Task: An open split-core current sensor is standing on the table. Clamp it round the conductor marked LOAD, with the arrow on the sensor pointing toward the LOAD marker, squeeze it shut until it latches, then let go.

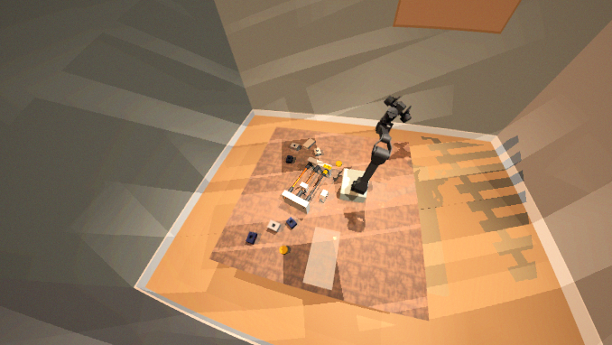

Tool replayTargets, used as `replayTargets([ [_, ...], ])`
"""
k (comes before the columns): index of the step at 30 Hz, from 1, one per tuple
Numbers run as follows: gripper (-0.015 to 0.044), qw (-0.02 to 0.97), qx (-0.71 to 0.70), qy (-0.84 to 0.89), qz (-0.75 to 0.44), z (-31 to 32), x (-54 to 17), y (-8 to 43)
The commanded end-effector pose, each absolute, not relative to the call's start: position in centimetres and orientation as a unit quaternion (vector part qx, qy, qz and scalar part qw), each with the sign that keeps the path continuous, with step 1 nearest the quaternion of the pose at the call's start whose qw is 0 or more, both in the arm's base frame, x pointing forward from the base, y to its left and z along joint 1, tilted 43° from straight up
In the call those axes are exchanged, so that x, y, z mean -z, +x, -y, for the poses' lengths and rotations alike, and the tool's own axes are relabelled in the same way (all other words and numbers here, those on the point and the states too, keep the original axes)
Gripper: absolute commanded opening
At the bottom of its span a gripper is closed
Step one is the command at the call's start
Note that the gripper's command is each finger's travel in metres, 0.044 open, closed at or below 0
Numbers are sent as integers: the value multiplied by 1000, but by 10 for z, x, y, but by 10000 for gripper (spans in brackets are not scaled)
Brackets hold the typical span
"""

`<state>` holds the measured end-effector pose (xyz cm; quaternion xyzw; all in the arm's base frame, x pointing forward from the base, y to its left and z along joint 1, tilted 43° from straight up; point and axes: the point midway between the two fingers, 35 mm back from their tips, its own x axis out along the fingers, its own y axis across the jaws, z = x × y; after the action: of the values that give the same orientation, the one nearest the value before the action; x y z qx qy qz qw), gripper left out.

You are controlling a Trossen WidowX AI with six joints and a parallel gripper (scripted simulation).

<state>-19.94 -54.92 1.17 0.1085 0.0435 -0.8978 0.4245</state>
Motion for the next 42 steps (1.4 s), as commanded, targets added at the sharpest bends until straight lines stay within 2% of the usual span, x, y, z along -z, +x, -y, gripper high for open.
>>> replayTargets([
  [1, 426, 427, 897, 108, -44, 550, -13, -197],
  [2, 440, 434, 893, 107, -44, 552, -17, -189],
  [12, 440, 570, 816, 86, -47, 570, -91, -38],
  [21, 440, 693, 717, 66, -42, 536, -158, 106],
  [33, 440, 836, 546, 43, -34, 416, -233, 266],
  [42, 440, 921, 388, 26, -21, 283, -278, 339],
])
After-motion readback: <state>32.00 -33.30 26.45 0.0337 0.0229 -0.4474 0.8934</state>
